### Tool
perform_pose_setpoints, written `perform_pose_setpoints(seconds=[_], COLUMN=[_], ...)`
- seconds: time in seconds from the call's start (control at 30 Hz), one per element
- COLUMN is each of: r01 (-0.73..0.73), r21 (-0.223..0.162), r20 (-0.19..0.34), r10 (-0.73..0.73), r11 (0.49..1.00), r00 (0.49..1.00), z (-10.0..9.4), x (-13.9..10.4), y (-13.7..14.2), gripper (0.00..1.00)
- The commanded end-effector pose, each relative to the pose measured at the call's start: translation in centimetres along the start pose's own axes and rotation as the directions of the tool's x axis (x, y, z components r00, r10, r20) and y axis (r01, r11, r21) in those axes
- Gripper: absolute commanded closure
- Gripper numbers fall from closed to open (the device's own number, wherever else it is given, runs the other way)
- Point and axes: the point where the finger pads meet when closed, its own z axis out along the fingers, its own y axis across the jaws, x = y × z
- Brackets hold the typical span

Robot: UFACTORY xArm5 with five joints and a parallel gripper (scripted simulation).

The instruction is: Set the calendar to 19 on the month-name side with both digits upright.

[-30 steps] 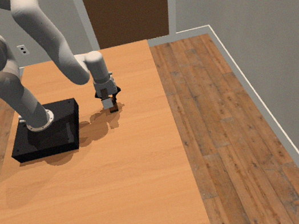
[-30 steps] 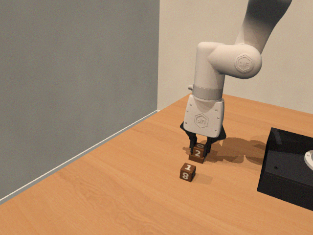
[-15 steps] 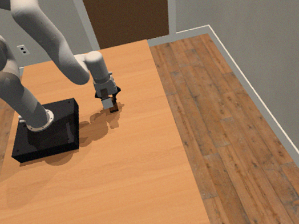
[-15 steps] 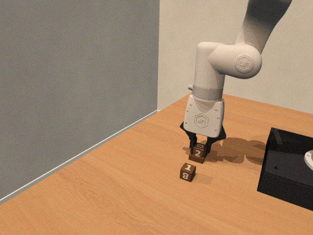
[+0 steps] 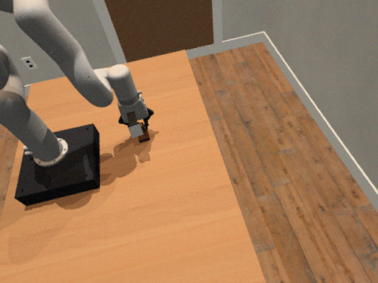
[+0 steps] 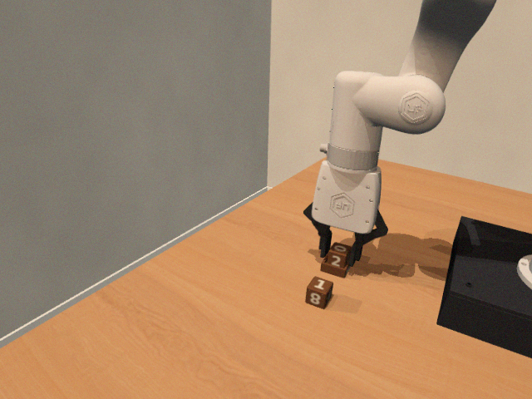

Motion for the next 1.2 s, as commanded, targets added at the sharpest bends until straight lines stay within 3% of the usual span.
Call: perform_pose_setpoints(seconds=[0.0,0.5,0.93,1.17], r01=[0.0,0.0,0.0,0.0], r21=[0.003,0.003,0.003,0.003], r20=[0.0,0.0,0.0,0.0], r10=[0.0,0.0,0.0,0.0], r11=[1.0,1.0,1.0,1.0], r00=[1.0,1.0,1.0,1.0], z=[-0.1,-1.1,-7.5,-8.8], x=[0.0,0.0,0.0,-0.1], y=[-0.1,-0.1,-0.1,-0.1], gripper=[0.51,0.51,0.51,0.51])
